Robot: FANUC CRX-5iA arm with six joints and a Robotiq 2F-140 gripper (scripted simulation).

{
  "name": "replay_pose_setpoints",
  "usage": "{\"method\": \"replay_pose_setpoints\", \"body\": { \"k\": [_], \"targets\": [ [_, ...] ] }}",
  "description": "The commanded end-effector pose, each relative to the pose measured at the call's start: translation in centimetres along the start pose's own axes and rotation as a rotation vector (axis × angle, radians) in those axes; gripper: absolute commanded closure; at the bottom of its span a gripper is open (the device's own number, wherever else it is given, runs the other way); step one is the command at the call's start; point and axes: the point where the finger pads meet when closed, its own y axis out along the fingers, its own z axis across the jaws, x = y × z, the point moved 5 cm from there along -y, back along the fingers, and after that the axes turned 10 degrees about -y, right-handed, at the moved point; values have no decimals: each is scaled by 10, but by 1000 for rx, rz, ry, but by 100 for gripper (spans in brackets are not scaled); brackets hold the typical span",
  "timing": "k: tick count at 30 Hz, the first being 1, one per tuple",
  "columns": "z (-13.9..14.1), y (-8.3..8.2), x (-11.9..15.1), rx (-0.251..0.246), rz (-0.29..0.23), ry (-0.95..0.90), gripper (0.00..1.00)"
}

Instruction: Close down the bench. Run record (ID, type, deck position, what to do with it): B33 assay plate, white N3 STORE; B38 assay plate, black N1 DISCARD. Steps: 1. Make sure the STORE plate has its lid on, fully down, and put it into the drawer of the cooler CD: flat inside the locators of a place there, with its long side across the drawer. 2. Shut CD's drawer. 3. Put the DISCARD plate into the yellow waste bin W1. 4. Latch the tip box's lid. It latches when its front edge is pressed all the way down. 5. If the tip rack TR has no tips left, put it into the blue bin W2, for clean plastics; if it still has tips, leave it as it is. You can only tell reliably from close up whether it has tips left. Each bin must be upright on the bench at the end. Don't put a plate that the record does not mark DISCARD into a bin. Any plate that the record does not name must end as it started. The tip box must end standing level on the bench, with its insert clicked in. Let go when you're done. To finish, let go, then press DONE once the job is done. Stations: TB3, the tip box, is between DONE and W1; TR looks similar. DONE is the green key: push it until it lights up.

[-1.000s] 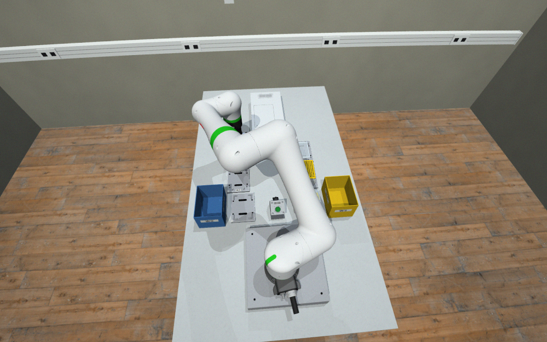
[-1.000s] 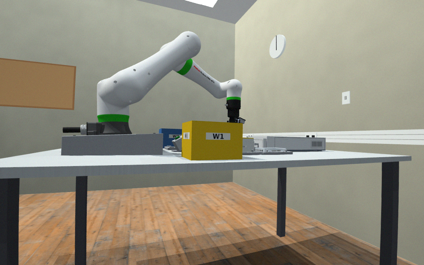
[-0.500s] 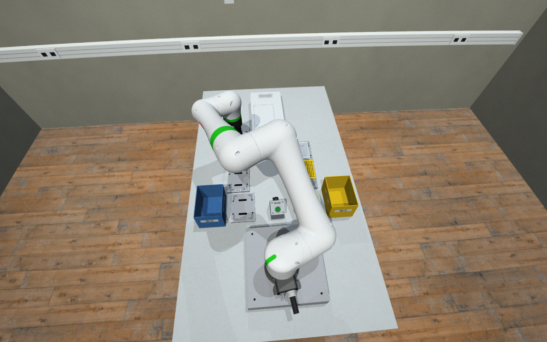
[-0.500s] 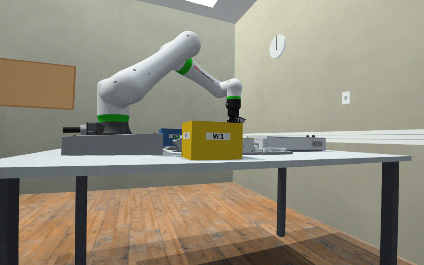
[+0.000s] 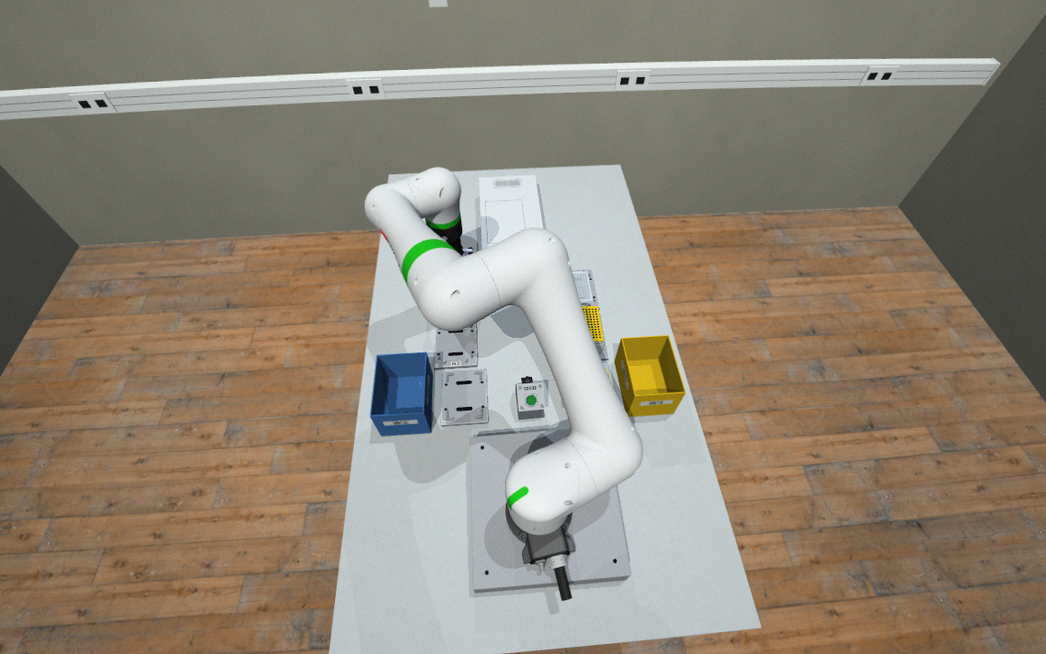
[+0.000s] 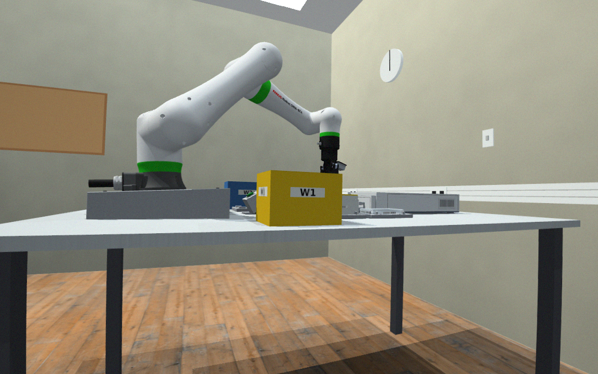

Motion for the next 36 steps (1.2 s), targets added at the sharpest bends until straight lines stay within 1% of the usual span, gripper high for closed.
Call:
{"method": "replay_pose_setpoints", "body": {
  "k": [1, 12, 14, 29, 31, 36],
  "targets": [
    [0, -7, -1, 0, 3, 0, 90],
    [0, -21, -1, 0, 3, 0, 90],
    [0, -21, -1, 0, 3, 0, 90],
    [0, -41, -1, 0, 3, 0, 90],
    [0, -41, -1, 0, 3, 0, 90],
    [0, -48, -1, 0, 3, 0, 90]
  ]
}}
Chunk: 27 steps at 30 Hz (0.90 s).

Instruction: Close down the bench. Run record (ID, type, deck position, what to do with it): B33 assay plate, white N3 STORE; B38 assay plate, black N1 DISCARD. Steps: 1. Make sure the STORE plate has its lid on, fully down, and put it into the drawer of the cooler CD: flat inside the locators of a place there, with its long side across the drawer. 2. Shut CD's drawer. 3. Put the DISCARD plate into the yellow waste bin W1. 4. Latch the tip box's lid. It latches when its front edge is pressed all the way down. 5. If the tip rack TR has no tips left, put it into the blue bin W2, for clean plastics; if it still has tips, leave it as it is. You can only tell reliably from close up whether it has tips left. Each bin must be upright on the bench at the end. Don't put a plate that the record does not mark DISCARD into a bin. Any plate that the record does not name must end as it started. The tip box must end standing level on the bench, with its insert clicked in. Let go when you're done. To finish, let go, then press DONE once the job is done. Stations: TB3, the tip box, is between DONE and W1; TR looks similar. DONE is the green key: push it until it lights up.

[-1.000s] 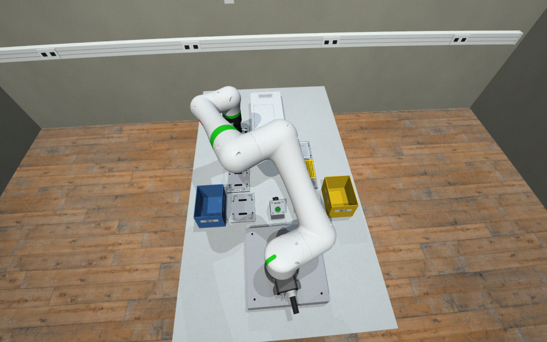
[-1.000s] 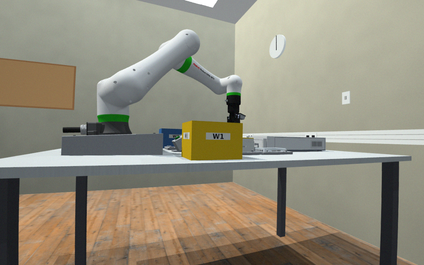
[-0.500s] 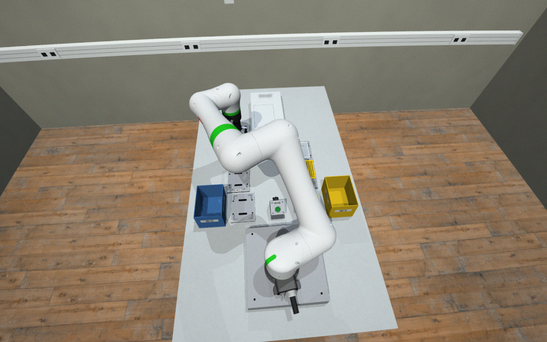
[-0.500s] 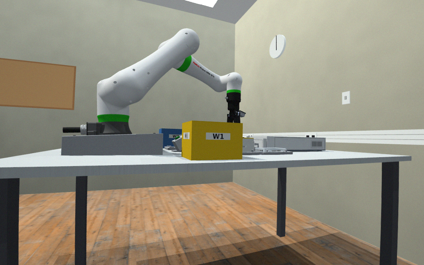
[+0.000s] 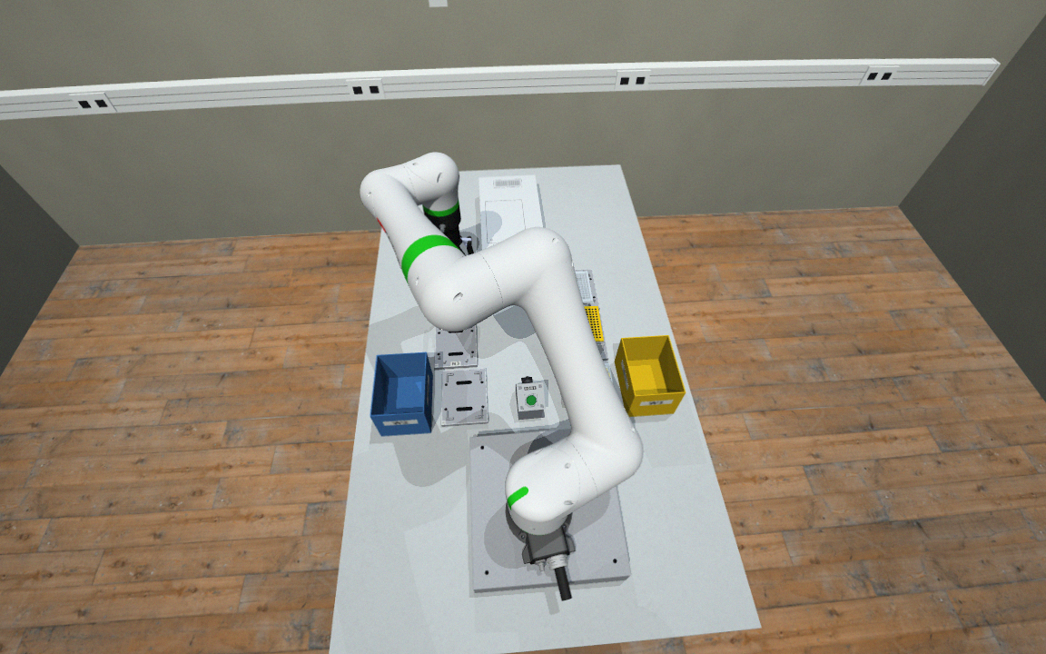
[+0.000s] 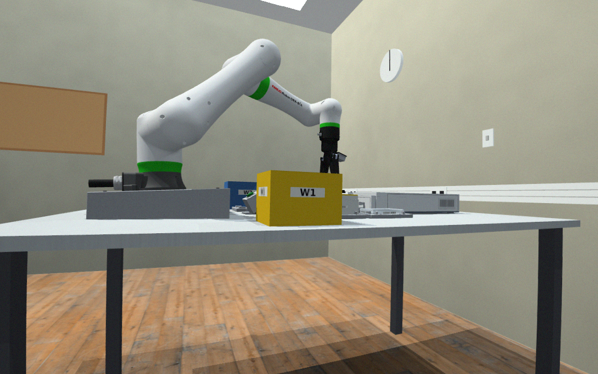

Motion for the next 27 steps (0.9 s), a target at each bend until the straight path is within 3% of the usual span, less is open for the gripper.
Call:
{"method": "replay_pose_setpoints", "body": {
  "k": [1, 27],
  "targets": [
    [0, -7, -1, 0, 2, 0, 90],
    [0, -39, 0, 0, 2, 0, 90]
  ]
}}
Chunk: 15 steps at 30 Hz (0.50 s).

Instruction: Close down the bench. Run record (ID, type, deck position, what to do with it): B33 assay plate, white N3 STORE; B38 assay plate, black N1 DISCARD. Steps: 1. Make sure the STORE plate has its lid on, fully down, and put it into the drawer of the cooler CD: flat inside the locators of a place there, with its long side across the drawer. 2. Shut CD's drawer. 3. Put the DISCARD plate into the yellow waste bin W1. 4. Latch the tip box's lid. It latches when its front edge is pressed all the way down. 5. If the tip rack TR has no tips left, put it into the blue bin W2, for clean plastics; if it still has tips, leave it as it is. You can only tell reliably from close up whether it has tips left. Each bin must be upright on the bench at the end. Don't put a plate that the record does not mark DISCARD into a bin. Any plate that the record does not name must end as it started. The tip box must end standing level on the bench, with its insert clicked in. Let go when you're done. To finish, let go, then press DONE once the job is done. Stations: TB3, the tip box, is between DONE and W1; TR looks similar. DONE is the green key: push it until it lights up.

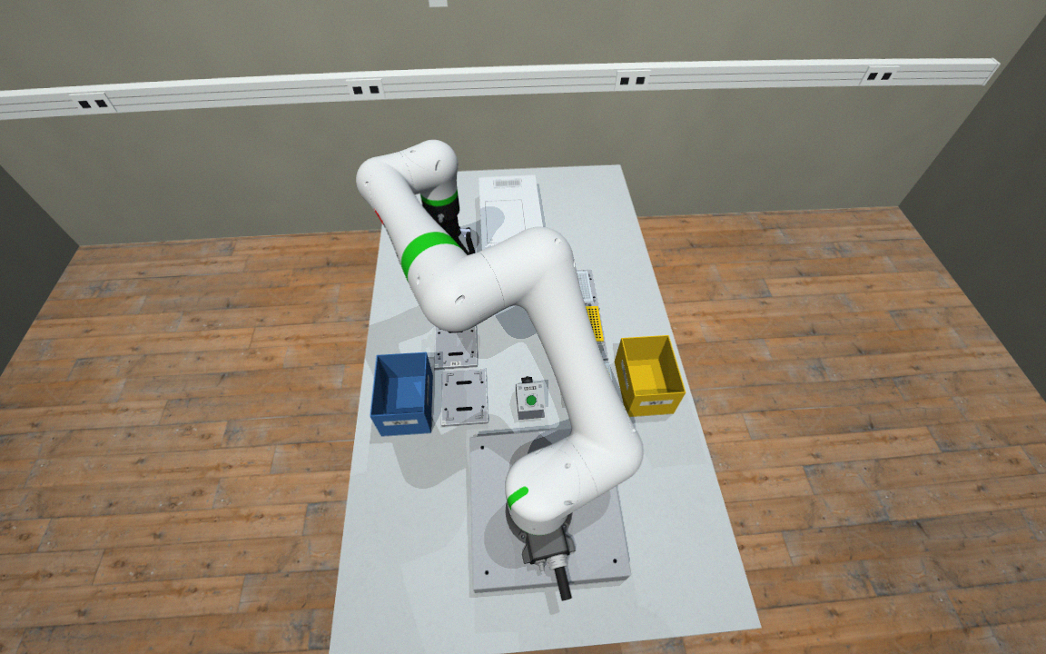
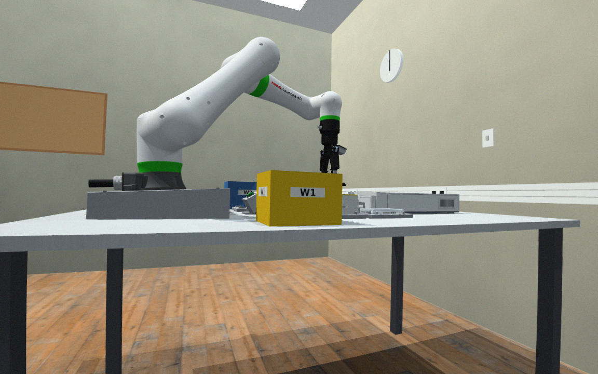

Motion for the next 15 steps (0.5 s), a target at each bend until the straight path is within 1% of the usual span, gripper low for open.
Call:
{"method": "replay_pose_setpoints", "body": {
  "k": [1, 15],
  "targets": [
    [0, -6, 0, 0, 2, 0, 90],
    [0, -23, 0, 0, 2, 0, 90]
  ]
}}
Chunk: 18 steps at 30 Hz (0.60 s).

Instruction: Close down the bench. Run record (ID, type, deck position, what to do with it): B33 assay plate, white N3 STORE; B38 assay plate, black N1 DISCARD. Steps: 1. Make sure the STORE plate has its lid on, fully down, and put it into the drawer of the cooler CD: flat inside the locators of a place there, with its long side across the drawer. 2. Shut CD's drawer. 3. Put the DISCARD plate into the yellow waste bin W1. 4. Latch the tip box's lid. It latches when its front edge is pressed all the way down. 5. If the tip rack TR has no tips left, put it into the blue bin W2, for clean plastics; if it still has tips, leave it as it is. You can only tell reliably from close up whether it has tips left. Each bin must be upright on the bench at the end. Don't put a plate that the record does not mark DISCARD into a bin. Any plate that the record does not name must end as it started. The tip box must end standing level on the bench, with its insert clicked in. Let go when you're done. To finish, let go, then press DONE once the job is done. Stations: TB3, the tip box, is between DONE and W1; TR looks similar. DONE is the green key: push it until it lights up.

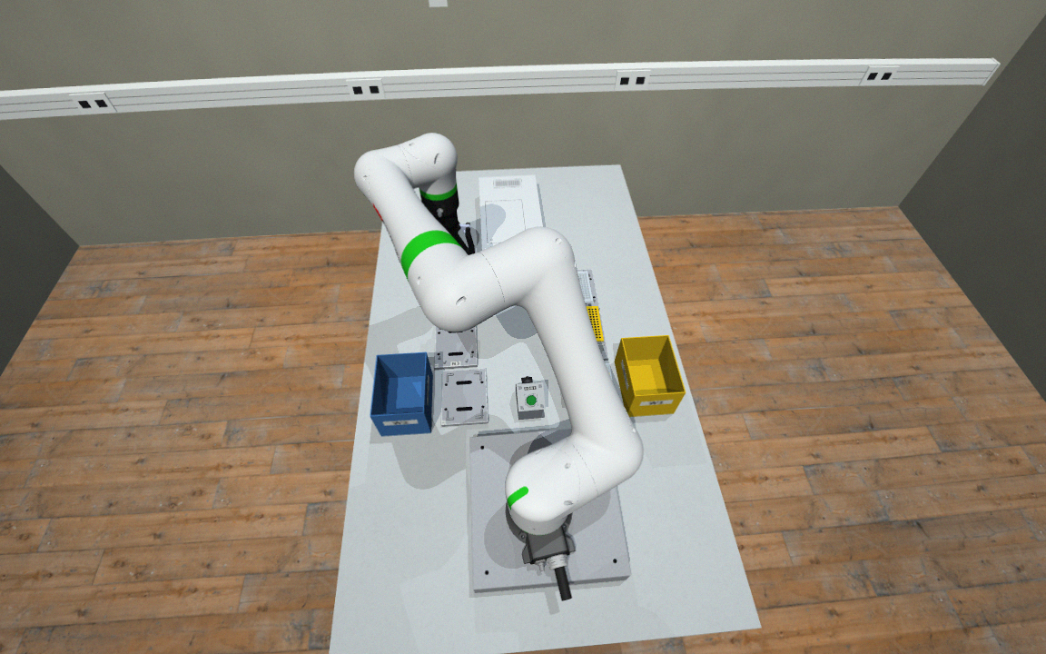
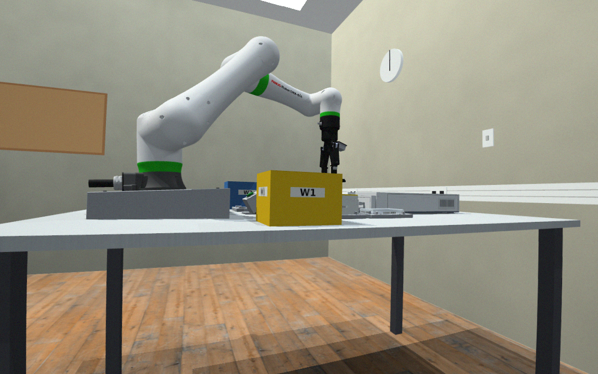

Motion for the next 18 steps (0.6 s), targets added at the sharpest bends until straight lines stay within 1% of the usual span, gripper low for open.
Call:
{"method": "replay_pose_setpoints", "body": {
  "k": [1, 6, 13, 18],
  "targets": [
    [0, -7, 0, 0, 2, 0, 90],
    [0, -11, 0, 0, 2, 0, 90],
    [0, -11, 0, 0, 2, 0, 90],
    [9, -11, 9, 0, 2, 20, 90]
  ]
}}
